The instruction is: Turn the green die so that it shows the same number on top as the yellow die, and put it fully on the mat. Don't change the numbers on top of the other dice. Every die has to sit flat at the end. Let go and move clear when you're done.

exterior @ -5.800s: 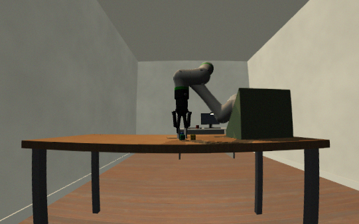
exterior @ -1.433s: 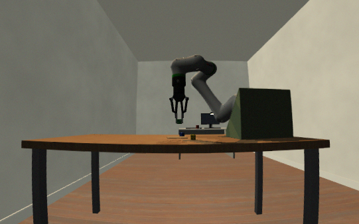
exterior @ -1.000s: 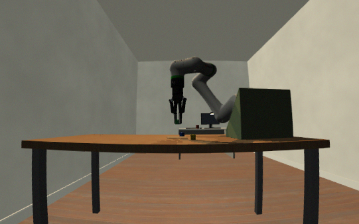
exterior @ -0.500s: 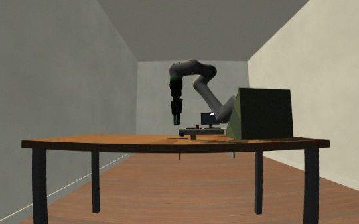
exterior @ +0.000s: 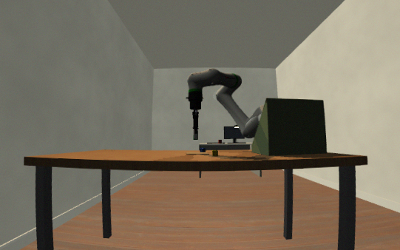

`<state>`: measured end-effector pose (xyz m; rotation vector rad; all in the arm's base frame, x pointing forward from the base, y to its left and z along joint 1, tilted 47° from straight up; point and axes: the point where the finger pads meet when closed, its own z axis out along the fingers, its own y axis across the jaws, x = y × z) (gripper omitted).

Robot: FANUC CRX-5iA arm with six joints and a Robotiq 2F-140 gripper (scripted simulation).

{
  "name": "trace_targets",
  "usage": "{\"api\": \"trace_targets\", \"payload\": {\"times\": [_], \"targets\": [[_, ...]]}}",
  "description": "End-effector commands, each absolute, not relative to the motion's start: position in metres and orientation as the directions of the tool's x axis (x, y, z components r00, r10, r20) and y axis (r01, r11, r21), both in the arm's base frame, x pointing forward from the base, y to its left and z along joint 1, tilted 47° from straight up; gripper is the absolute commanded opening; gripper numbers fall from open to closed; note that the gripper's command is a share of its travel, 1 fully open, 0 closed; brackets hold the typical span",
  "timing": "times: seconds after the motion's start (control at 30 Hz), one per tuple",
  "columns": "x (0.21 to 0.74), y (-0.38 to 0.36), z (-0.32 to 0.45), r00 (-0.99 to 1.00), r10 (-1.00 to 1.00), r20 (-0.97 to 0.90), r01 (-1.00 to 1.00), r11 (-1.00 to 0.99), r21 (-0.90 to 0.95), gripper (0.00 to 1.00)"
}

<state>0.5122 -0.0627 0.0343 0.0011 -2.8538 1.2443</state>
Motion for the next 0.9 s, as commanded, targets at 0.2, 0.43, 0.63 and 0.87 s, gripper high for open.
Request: {"api": "trace_targets", "payload": {"times": [0.2, 0.43, 0.63, 0.87], "targets": [[0.513, -0.072, 0.042, -0.988, 0.118, -0.099, 0.153, 0.666, -0.730, 0.16], [0.504, -0.049, 0.002, -0.997, 0.070, -0.028, 0.071, 0.759, -0.647, 0.16], [0.493, -0.015, -0.045, -0.999, -0.007, 0.032, -0.023, 0.855, -0.518, 0.16], [0.481, 0.036, -0.095, -0.992, -0.118, 0.049, -0.127, 0.936, -0.329, 0.16]]}}
